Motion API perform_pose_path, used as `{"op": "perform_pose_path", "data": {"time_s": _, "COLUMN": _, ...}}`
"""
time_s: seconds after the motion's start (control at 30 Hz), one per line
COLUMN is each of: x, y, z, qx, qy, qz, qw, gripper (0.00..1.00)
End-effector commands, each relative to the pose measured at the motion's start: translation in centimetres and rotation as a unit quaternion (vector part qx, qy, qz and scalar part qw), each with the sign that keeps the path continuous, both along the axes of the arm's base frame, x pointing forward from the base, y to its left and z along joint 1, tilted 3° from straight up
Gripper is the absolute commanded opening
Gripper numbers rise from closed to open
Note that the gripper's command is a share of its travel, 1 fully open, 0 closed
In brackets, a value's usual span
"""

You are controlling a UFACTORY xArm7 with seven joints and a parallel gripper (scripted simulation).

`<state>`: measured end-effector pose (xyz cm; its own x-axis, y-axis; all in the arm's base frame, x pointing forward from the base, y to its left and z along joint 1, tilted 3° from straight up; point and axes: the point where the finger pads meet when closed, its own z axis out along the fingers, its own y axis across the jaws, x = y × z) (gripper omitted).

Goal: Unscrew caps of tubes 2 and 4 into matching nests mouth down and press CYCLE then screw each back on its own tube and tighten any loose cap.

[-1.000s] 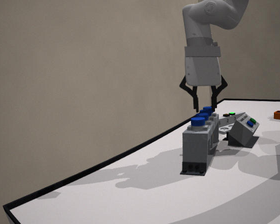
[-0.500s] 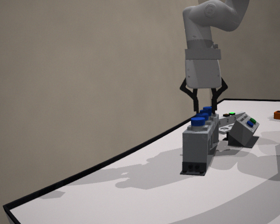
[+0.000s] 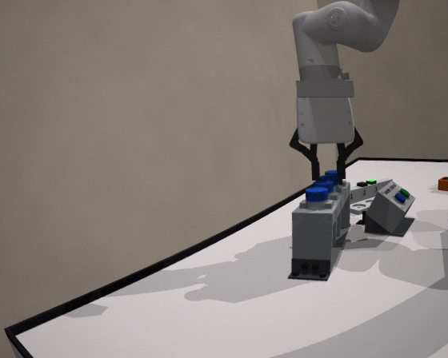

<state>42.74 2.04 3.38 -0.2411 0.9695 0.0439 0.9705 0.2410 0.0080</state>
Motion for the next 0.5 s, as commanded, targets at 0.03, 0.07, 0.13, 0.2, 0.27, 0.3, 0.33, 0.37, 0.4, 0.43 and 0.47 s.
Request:
{"op": "perform_pose_path", "data": {"time_s": 0.03, "x": 0.16, "y": -0.01, "z": 0.13, "qx": 0.000, "qy": -0.002, "qz": 0.000, "qw": 1.000, "gripper": 0.00}}
{"op": "perform_pose_path", "data": {"time_s": 0.07, "x": 0.17, "y": -0.01, "z": 0.14, "qx": 0.000, "qy": -0.002, "qz": 0.000, "qw": 1.000, "gripper": 0.00}}
{"op": "perform_pose_path", "data": {"time_s": 0.13, "x": 0.16, "y": -0.01, "z": 0.13, "qx": 0.000, "qy": -0.002, "qz": 0.000, "qw": 1.000, "gripper": 0.00}}
{"op": "perform_pose_path", "data": {"time_s": 0.2, "x": 0.17, "y": -0.01, "z": 0.14, "qx": 0.000, "qy": -0.002, "qz": 0.000, "qw": 1.000, "gripper": 0.00}}
{"op": "perform_pose_path", "data": {"time_s": 0.27, "x": 0.17, "y": -0.01, "z": 0.12, "qx": 0.000, "qy": -0.002, "qz": -0.010, "qw": 1.000, "gripper": 0.00}}
{"op": "perform_pose_path", "data": {"time_s": 0.3, "x": 0.17, "y": -0.01, "z": 0.12, "qx": 0.000, "qy": -0.001, "qz": -0.020, "qw": 1.000, "gripper": 0.00}}
{"op": "perform_pose_path", "data": {"time_s": 0.33, "x": 0.17, "y": -0.01, "z": 0.12, "qx": 0.000, "qy": -0.001, "qz": -0.030, "qw": 1.000, "gripper": 0.00}}
{"op": "perform_pose_path", "data": {"time_s": 0.37, "x": 0.17, "y": -0.01, "z": 0.12, "qx": 0.000, "qy": 0.000, "qz": -0.040, "qw": 0.999, "gripper": 0.00}}
{"op": "perform_pose_path", "data": {"time_s": 0.4, "x": 0.17, "y": -0.01, "z": 0.12, "qx": 0.000, "qy": 0.000, "qz": -0.050, "qw": 0.999, "gripper": 0.00}}
{"op": "perform_pose_path", "data": {"time_s": 0.43, "x": 0.17, "y": -0.01, "z": 0.12, "qx": 0.000, "qy": 0.001, "qz": -0.060, "qw": 0.998, "gripper": 0.00}}
{"op": "perform_pose_path", "data": {"time_s": 0.47, "x": 0.17, "y": -0.01, "z": 0.12, "qx": 0.000, "qy": 0.001, "qz": -0.060, "qw": 0.998, "gripper": 0.00}}
